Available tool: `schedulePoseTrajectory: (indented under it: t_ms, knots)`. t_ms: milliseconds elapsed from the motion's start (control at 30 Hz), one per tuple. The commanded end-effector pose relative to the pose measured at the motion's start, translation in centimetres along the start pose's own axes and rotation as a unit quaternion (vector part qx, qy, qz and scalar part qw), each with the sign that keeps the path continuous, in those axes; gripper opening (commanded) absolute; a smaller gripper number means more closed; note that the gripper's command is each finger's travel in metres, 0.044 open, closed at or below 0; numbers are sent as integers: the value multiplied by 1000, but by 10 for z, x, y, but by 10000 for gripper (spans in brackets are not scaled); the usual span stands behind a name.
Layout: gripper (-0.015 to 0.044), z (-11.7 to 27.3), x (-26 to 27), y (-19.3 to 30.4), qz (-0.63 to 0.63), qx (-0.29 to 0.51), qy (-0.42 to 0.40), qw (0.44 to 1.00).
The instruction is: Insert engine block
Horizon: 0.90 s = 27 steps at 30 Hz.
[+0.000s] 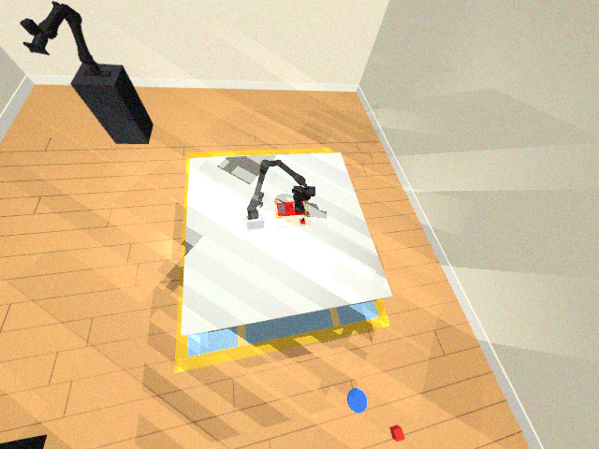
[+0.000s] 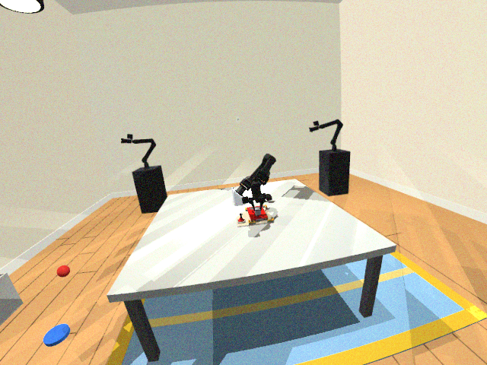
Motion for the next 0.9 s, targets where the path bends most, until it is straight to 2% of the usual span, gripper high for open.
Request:
schedulePoseTrajectory:
  t_ms: [0,867]
  knots:
    - [158,-1,1,0,-2,-1,-3,1000]
    - [158,-9,1,0,-3,-1,-3,1000]
Point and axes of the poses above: the point midway between the two fingers, 35 mm back from their tips, its own z axis back along the fingers, its own x axis across the jaws, y = z × x, the point moved 3 cm from there along z, back along the fingers, and after that the axes turned 9 degrees about -z, right-handed, at the moved point
